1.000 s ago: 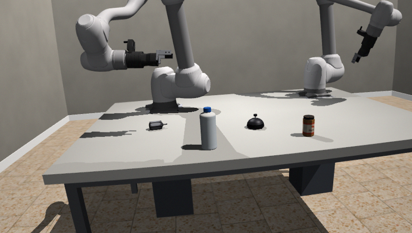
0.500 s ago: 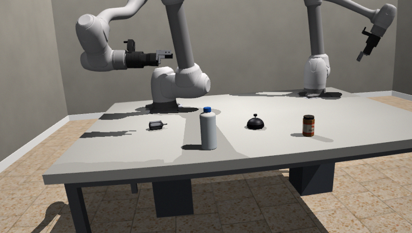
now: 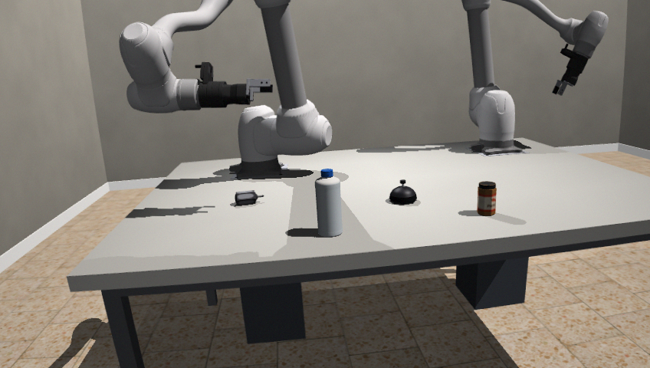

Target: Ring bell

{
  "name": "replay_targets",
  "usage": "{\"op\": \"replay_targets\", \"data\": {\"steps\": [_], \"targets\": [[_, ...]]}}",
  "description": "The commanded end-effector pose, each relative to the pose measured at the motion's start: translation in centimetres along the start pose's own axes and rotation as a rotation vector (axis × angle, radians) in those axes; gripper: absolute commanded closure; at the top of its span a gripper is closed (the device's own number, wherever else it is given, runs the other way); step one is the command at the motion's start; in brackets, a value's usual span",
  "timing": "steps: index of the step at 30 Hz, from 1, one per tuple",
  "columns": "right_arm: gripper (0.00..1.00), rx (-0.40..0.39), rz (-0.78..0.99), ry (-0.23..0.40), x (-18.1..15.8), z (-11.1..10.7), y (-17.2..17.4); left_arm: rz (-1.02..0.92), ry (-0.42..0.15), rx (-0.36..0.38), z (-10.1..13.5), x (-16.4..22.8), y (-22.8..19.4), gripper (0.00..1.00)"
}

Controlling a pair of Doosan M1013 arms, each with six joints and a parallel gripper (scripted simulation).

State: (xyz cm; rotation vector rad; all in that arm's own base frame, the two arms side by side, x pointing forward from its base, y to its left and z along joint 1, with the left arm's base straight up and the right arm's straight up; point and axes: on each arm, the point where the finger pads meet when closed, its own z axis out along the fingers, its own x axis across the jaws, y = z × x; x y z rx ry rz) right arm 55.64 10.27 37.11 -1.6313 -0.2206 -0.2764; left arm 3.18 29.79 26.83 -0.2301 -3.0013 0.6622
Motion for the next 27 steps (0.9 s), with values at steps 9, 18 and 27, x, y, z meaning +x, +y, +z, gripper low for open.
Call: {"op": "replay_targets", "data": {"steps": [9,18,27], "targets": [[0.00,0.000,-0.001,0.000,0.0,0.0,-0.1,-0.148,-0.073,0.003,0.2,5.2,-0.3,0.00],[0.00,0.000,-0.001,0.000,0.0,0.0,-0.1,-0.176,-0.086,0.004,0.3,6.1,-0.5,0.00],[0.00,-0.020,0.005,-0.039,-0.3,1.2,0.5,-0.177,-0.086,0.004,0.3,6.2,-0.5,0.00]]}}
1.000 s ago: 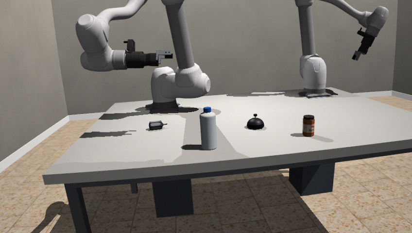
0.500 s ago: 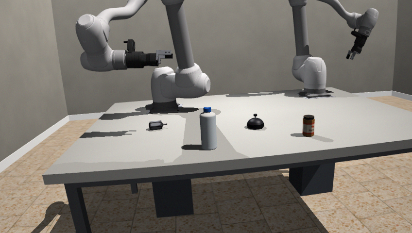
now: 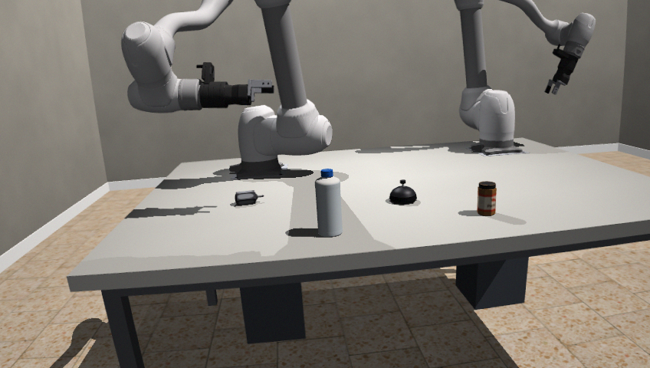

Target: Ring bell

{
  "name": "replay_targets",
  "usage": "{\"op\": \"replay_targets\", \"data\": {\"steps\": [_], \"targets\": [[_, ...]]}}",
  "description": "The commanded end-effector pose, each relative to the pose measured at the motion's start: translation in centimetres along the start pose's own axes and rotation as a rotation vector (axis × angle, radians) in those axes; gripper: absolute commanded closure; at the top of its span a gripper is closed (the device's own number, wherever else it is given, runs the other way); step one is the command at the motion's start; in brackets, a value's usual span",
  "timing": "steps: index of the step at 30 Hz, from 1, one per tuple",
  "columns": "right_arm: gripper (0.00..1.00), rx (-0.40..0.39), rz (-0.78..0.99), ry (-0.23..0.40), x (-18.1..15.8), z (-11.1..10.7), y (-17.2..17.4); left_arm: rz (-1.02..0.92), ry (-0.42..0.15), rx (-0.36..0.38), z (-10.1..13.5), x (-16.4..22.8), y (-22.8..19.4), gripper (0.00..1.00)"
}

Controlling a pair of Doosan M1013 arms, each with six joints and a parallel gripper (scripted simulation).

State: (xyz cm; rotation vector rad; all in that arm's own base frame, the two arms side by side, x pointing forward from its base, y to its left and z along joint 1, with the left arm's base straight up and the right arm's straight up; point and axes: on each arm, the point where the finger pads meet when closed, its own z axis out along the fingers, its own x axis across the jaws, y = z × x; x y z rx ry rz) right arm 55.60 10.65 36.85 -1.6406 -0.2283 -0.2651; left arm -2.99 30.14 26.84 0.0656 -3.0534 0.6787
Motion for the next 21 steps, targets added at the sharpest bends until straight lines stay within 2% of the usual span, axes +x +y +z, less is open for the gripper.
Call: {"op": "replay_targets", "data": {"steps": [1,4,7,9,11,13,21], "targets": [[0.00,-0.027,0.006,-0.051,-0.4,1.5,0.7,0.000,0.001,-0.001,-0.1,0.0,0.0,0.00],[0.00,-0.095,0.016,-0.172,-1.7,5.0,2.6,0.000,0.001,-0.001,-0.1,0.0,0.0,0.00],[0.00,-0.152,0.015,-0.264,-2.8,7.4,4.1,0.000,0.001,-0.001,-0.1,0.0,0.0,0.00],[0.00,-0.152,0.015,-0.264,-2.8,7.4,4.1,0.000,0.001,-0.001,-0.1,0.0,0.0,0.00],[0.00,-0.225,0.005,-0.377,-4.1,10.3,5.9,0.000,0.001,-0.001,-0.1,0.0,0.0,0.00],[0.00,-0.256,-0.003,-0.422,-4.7,11.4,6.6,0.000,0.001,-0.001,-0.1,0.0,0.0,0.00],[0.00,-0.453,-0.093,-0.682,-7.6,17.4,10.9,0.000,0.001,-0.001,-0.1,0.0,0.0,0.00]]}}
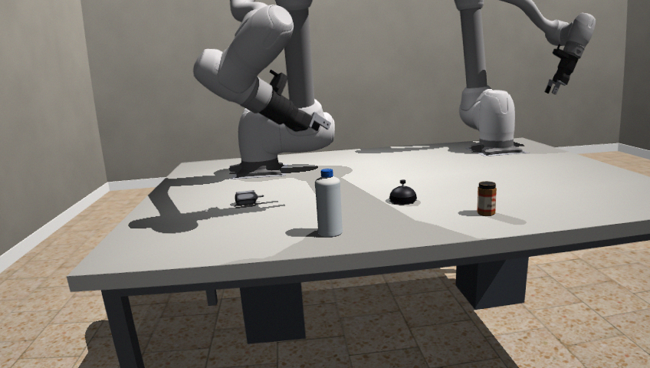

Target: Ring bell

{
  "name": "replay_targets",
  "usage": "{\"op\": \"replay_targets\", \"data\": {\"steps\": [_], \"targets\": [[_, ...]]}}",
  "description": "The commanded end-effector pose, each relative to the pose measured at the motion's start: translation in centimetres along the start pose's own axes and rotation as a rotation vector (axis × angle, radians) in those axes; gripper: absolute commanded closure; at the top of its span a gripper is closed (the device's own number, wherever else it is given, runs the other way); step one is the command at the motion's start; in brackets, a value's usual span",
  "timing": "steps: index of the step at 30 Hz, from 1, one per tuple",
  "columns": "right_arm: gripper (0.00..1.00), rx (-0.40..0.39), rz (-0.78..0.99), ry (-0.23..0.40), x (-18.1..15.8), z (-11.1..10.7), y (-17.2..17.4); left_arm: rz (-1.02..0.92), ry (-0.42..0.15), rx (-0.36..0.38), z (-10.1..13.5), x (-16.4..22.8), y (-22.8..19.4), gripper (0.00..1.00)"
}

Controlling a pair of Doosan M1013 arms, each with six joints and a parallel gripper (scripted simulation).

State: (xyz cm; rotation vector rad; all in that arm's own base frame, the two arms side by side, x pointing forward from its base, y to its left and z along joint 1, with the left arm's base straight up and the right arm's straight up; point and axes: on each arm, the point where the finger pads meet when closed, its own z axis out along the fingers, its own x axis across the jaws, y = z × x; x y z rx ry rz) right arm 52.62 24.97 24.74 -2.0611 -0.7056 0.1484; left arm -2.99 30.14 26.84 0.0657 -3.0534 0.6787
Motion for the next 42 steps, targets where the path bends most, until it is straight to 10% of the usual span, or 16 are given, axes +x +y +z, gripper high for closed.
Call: {"op": "replay_targets", "data": {"steps": [1,19,35,36,42], "targets": [[0.00,-0.109,-0.041,-0.120,0.7,3.6,0.7,0.000,0.001,-0.001,-0.1,0.0,0.0,0.00],[0.00,-0.596,-0.408,-0.464,7.1,15.8,1.7,0.000,0.001,-0.001,-0.1,0.0,0.0,0.00],[0.00,-0.829,-0.695,-0.538,13.2,22.4,-1.6,0.000,0.001,-0.001,-0.1,0.0,0.0,0.00],[0.83,-0.829,-0.695,-0.538,13.2,22.4,-1.6,0.000,0.001,-0.001,-0.1,0.0,0.0,0.00],[0.83,-0.829,-0.695,-0.538,13.2,22.4,-1.6,0.000,0.001,-0.001,-0.1,0.0,0.0,0.00]]}}
